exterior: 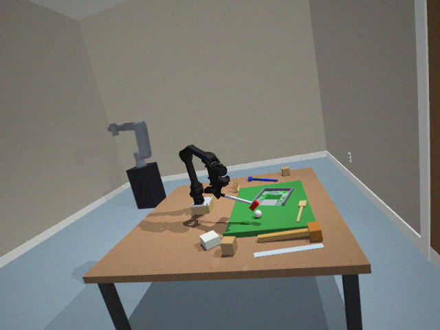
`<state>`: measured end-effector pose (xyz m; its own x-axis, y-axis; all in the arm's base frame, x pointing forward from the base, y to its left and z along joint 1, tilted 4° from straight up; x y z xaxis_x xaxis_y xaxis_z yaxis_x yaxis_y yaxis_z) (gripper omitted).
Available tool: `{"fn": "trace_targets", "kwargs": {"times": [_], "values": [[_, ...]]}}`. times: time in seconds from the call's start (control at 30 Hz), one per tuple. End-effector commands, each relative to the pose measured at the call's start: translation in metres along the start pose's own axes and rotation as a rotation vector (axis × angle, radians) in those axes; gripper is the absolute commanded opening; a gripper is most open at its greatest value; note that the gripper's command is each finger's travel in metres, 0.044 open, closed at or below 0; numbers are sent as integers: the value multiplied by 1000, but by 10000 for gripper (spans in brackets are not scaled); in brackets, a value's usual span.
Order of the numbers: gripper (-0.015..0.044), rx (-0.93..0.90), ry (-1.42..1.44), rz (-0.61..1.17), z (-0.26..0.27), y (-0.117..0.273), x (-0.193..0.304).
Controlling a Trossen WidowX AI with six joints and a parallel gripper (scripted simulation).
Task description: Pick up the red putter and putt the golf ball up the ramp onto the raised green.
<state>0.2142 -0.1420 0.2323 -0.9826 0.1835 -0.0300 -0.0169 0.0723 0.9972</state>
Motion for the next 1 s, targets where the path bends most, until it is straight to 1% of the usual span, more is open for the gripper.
{"fn": "trace_targets", "kwargs": {"times": [0.0, 0.33, 0.97], "values": [[0, 7, -18, -9, -2, 1, 0], [0, 7, -18, -9, -3, -34, 0], [0, 7, -18, -9, -3, -58, 0]]}}
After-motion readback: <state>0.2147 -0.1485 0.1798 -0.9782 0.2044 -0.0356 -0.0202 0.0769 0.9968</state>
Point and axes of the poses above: the point midway between the two fingers, 35 mm back from their tips, its own y axis back along the fingers, its own z axis across the jaws, x = y × z, the point moved 10 cm from there along y, back along the fingers, and after that the axes turned 2 degrees about y, right-handed, at the moved point
